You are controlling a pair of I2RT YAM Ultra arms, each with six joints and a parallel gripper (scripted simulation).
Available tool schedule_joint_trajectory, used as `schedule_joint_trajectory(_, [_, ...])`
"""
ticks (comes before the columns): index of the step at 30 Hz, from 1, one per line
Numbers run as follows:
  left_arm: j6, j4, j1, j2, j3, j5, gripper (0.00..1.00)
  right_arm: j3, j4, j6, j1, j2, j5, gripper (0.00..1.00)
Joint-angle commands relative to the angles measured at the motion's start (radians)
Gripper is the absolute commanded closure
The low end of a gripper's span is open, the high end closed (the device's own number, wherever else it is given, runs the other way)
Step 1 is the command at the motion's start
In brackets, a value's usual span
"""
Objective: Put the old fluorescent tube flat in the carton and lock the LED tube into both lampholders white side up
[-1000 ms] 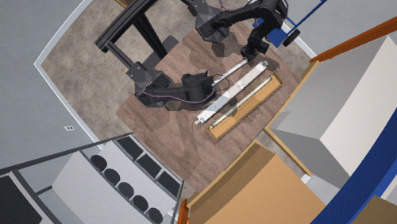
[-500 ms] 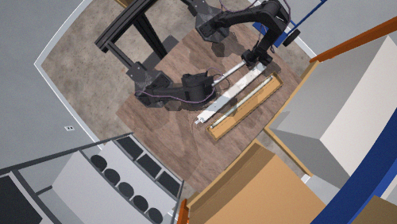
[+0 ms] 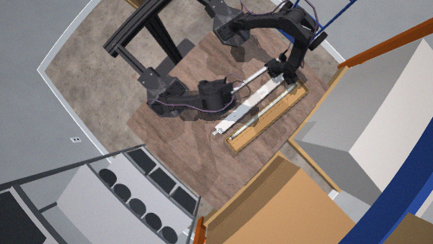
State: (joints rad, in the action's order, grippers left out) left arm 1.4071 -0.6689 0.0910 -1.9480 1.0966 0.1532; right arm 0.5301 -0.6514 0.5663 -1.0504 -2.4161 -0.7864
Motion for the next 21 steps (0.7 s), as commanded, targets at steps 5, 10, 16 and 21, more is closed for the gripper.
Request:
schedule_joint_trajectory(5, [0.023, -0.052, -0.022, 0.004, 0.05, -0.003, 0.51, -0.024, -0.018, 0.007, -0.021, 0.028, -0.009, 0.89])
schedule_joint_trajectory(10, [0.023, -0.052, -0.005, -0.004, 0.024, 0.002, 0.51, -0.024, -0.018, 0.007, -0.021, 0.028, -0.009, 0.89])
schedule_joint_trajectory(16, [0.002, 0.039, 0.009, -0.039, -0.005, 0.003, 0.51, -0.024, -0.018, 0.007, -0.021, 0.028, -0.009, 0.89])
schedule_joint_trajectory(21, [-0.008, 0.095, 0.013, -0.069, -0.023, 0.0, 0.51, -0.024, -0.018, 0.007, -0.021, 0.028, -0.009, 0.89])
